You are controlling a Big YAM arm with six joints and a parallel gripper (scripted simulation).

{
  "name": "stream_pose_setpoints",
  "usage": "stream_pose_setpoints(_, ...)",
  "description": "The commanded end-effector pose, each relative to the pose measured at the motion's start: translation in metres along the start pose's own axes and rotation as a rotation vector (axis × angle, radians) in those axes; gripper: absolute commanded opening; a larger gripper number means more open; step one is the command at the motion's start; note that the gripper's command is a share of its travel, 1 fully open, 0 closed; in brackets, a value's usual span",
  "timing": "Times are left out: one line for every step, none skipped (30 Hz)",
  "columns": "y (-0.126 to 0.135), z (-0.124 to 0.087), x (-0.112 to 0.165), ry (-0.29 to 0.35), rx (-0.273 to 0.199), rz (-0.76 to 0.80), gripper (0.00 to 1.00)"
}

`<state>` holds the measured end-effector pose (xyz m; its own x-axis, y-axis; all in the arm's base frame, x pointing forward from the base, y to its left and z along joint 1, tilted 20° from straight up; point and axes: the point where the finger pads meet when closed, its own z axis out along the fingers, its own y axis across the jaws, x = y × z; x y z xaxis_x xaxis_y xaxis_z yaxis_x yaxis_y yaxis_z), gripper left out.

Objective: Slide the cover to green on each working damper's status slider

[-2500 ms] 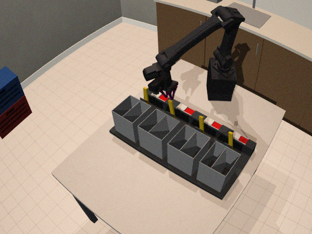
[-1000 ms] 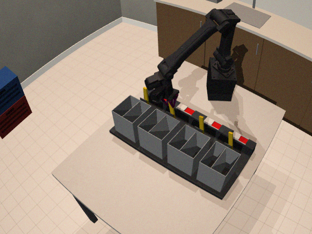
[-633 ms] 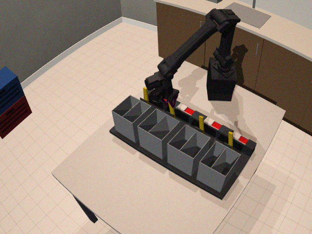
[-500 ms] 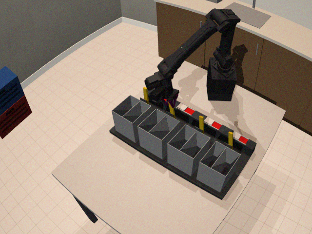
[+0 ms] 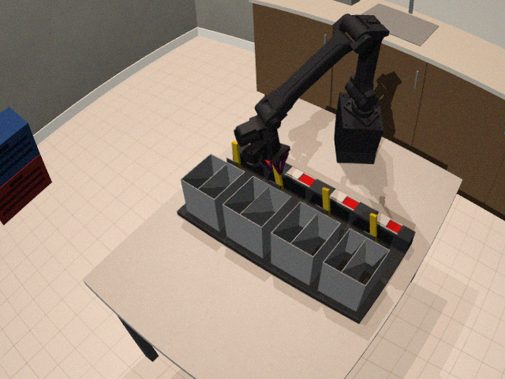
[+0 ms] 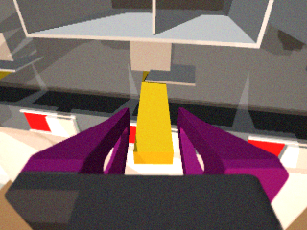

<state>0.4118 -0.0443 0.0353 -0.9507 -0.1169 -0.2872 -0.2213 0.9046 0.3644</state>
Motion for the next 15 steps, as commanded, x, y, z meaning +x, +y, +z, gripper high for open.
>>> stream_pose_setpoints(-0.0009, 0.0007, -0.0016, -0.005, 0.005, 0.005, 0.36)
stream_pose_setpoints(-0.0009, 0.0007, -0.0016, -0.005, 0.005, 0.005, 0.36)
stream_pose_setpoints(-0.0009, 0.0007, -0.0016, -0.005, 0.005, 0.005, 0.17)
stream_pose_setpoints(-0.0009, 0.0007, -0.0016, -0.005, 0.005, 0.005, 0.17)
stream_pose_setpoints(-0.0008, 0.0007, -0.0012, -0.004, 0.004, 0.005, 0.17)
stream_pose_setpoints(-0.0008, 0.0004, -0.0013, -0.004, 0.005, 0.005, 0.17)
stream_pose_setpoints(-0.0008, 0.0004, -0.0013, -0.004, 0.005, 0.005, 0.17)
stream_pose_setpoints(-0.0008, 0.0004, -0.0013, -0.004, 0.005, 0.005, 0.17)
stream_pose_setpoints(-0.0008, 0.0004, -0.0013, -0.004, 0.005, 0.005, 0.17)
stream_pose_setpoints(-0.0008, 0.0004, -0.0013, -0.004, 0.005, 0.005, 0.17)
stream_pose_setpoints(-0.0008, 0.0004, -0.0013, -0.004, 0.005, 0.005, 0.17)
stream_pose_setpoints(-0.0008, 0.0004, -0.0013, -0.004, 0.005, 0.005, 0.17)
stream_pose_setpoints(-0.0008, 0.0004, -0.0013, -0.004, 0.005, 0.005, 0.17)
stream_pose_setpoints(-0.0008, 0.0004, -0.0013, -0.004, 0.005, 0.005, 0.17)
stream_pose_setpoints(-0.0008, 0.0004, -0.0013, -0.004, 0.005, 0.005, 0.17)
